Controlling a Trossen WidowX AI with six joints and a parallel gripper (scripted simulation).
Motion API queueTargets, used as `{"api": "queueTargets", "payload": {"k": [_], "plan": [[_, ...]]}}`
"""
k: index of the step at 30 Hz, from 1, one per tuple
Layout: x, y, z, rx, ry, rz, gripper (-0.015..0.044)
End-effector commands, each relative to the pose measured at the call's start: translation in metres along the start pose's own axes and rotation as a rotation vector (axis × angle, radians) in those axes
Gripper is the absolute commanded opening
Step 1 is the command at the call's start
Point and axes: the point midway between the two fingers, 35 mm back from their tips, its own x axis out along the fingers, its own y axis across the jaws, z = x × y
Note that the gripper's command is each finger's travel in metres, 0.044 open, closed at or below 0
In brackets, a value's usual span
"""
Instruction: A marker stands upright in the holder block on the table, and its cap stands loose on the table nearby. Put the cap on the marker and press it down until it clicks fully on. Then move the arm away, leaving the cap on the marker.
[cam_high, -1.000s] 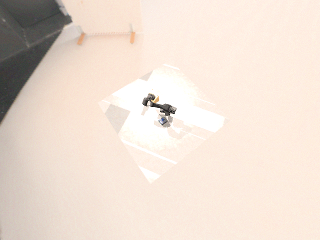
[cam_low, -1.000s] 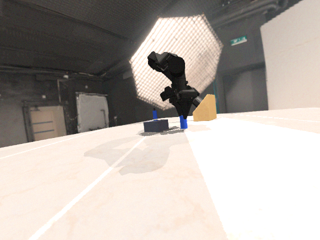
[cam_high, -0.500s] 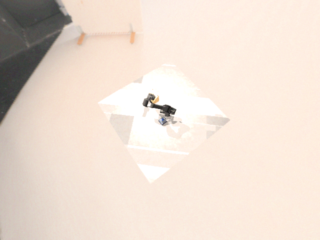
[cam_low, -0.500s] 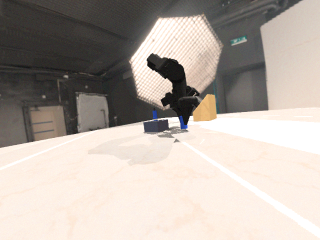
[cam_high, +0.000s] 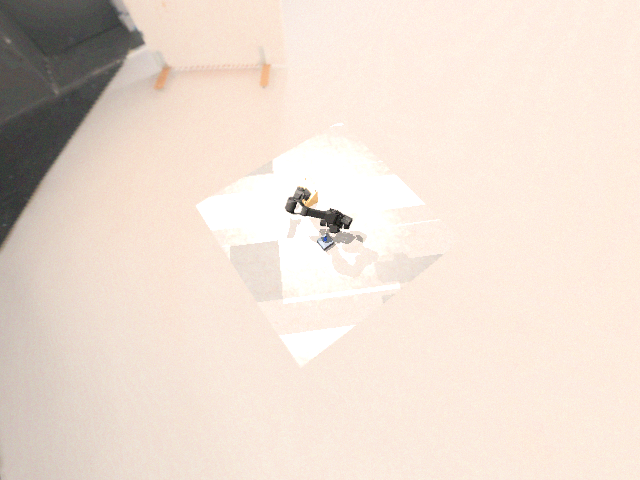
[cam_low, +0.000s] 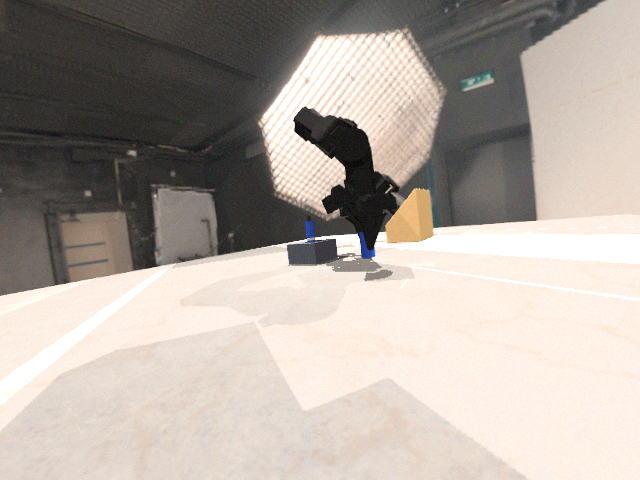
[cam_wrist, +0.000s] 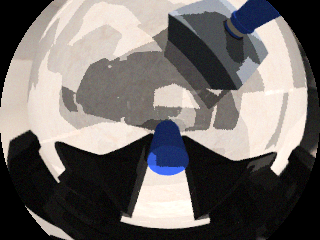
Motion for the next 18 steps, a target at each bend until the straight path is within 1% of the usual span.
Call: {"api": "queueTargets", "payload": {"k": [1,18], "plan": [[-0.007,0.005,-0.001,-0.009,-0.011,0.029,0.0000],[-0.045,0.003,0.000,-0.004,0.000,0.006,0.0000]]}}
